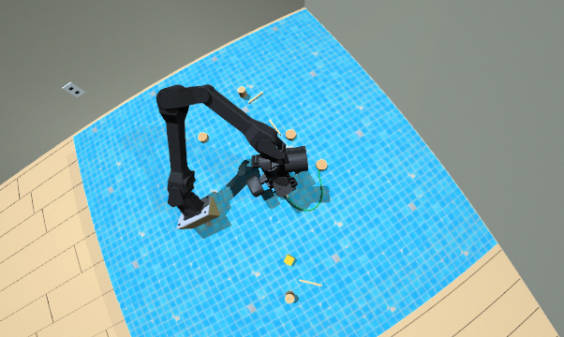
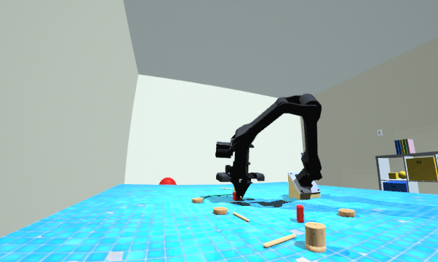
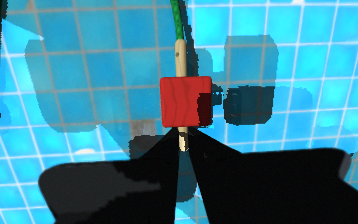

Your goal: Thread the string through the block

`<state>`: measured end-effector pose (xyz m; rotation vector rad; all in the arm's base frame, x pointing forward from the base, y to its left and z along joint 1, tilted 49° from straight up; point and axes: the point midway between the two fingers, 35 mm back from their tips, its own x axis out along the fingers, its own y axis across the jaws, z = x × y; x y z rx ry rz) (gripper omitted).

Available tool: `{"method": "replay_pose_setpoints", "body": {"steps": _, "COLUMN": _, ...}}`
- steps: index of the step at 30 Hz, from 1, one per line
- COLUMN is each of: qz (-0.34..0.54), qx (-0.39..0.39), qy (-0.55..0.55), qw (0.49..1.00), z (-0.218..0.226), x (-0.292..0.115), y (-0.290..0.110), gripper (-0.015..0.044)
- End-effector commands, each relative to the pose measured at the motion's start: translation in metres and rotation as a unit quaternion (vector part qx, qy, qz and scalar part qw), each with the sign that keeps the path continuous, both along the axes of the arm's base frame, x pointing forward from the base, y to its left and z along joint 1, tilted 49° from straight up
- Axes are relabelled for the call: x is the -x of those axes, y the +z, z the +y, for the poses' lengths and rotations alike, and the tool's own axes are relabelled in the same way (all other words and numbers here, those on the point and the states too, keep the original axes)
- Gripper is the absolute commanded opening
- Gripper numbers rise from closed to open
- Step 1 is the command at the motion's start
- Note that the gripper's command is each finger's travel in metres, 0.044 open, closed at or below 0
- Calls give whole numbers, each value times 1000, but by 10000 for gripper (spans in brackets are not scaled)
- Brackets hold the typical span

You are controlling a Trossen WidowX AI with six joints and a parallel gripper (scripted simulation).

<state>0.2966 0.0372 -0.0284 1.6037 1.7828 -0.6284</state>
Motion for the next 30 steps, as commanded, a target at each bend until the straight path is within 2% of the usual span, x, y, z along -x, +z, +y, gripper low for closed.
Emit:
{"method": "replay_pose_setpoints", "body": {"steps": 1, "qz": 1, "qx": 4, "qy": -2, "qw": 1000, "z": 1, "x": 2, "y": 0, "gripper": 0}}
{"method": "replay_pose_setpoints", "body": {"steps": 30, "qz": -1, "qx": 3, "qy": -4, "qw": 1000, "z": 11, "x": 5, "y": 11, "gripper": 0}}
